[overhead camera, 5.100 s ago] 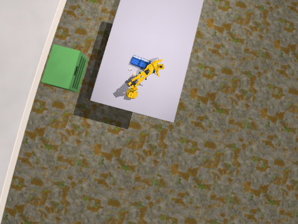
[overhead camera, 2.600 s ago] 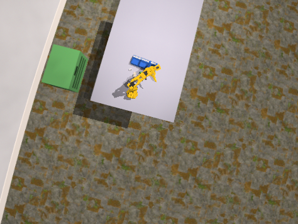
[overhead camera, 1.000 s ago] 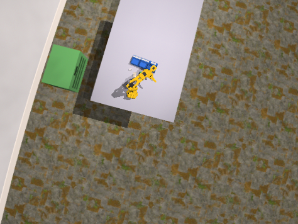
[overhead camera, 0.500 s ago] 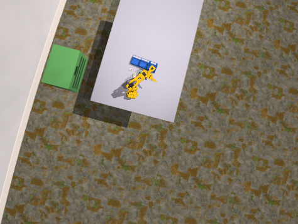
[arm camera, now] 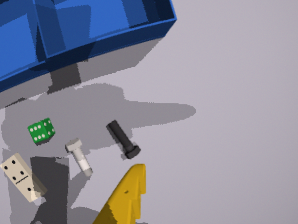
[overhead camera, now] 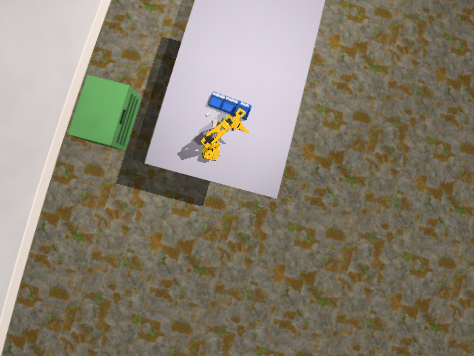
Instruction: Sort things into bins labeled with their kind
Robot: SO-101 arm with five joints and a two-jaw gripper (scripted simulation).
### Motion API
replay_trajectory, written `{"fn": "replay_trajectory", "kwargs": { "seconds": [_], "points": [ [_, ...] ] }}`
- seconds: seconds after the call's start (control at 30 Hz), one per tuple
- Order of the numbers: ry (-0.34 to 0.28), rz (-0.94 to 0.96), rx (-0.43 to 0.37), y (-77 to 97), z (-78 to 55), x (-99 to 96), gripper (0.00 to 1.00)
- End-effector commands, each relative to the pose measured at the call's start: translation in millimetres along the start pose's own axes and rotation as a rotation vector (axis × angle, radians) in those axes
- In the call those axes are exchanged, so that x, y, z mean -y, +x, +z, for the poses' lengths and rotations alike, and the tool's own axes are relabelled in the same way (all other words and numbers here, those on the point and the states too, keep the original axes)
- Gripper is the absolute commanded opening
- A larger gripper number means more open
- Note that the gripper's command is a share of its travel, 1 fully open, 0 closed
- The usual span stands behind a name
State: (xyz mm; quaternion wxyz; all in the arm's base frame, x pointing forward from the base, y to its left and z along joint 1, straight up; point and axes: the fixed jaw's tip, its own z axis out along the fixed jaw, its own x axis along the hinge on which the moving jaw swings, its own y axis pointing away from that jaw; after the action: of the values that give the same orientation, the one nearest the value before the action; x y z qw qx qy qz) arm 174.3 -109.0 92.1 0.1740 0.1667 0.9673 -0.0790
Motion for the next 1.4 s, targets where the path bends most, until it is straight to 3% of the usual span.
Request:
{"fn": "replay_trajectory", "kwargs": {
  "seconds": [0.0, 0.47, 0.53, 0.57, 1.03, 1.1, 1.13, 1.37],
  "points": [
    [0.000, -0.009, 0.005, -0.4, -1.8, 0.0, 1.00],
    [0.006, -0.140, 0.020, -2.5, -17.2, 1.0, 1.00],
    [0.006, -0.140, 0.020, -2.5, -17.2, 1.0, 1.00],
    [-0.012, -0.134, -0.035, 6.5, -7.8, -1.4, 1.00],
    [-0.007, -0.264, -0.014, 4.6, -19.4, -0.4, 1.00],
    [-0.007, -0.264, -0.014, 4.6, -19.4, -0.4, 1.00],
    [-0.028, -0.258, -0.067, 13.2, -10.8, -2.6, 1.00],
    [-0.024, -0.324, -0.054, 11.9, -16.2, -2.0, 1.00]
  ]
}}
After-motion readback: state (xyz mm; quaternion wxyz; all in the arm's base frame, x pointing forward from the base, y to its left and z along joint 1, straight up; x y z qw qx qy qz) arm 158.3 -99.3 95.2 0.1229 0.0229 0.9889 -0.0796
